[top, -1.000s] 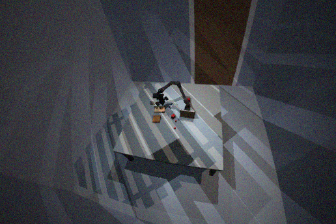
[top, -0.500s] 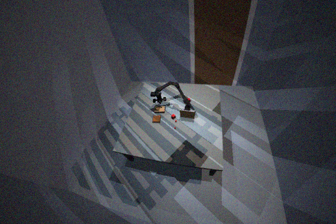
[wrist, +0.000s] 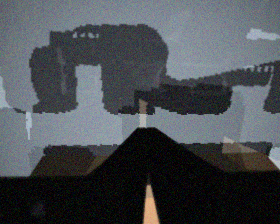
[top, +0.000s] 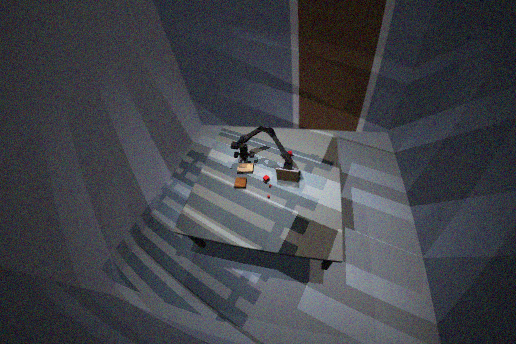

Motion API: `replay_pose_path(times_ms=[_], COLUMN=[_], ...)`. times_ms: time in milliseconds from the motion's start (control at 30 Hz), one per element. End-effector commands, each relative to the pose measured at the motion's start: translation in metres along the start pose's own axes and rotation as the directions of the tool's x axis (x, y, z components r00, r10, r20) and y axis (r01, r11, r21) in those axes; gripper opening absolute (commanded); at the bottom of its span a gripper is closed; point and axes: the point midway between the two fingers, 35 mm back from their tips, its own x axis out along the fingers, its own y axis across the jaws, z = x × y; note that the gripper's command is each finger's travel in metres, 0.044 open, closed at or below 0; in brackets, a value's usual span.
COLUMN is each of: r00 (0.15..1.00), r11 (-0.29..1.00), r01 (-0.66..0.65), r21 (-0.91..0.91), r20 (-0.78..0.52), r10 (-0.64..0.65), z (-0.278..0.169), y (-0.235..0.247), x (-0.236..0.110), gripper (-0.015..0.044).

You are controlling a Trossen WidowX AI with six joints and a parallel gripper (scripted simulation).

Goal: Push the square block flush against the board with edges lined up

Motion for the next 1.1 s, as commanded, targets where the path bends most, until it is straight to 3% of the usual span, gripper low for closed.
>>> replay_pose_path(times_ms=[0,1067], r00=[1.000,1.000], r11=[1.000,1.000], r01=[0.025,0.025], r21=[-0.009,-0.009], r20=[0.002,-0.001], r10=[-0.025,-0.025], z=[-0.002,-0.025], y=[-0.006,-0.005], x=[0.026,0.026], gripper=[0.0000,0.0000])
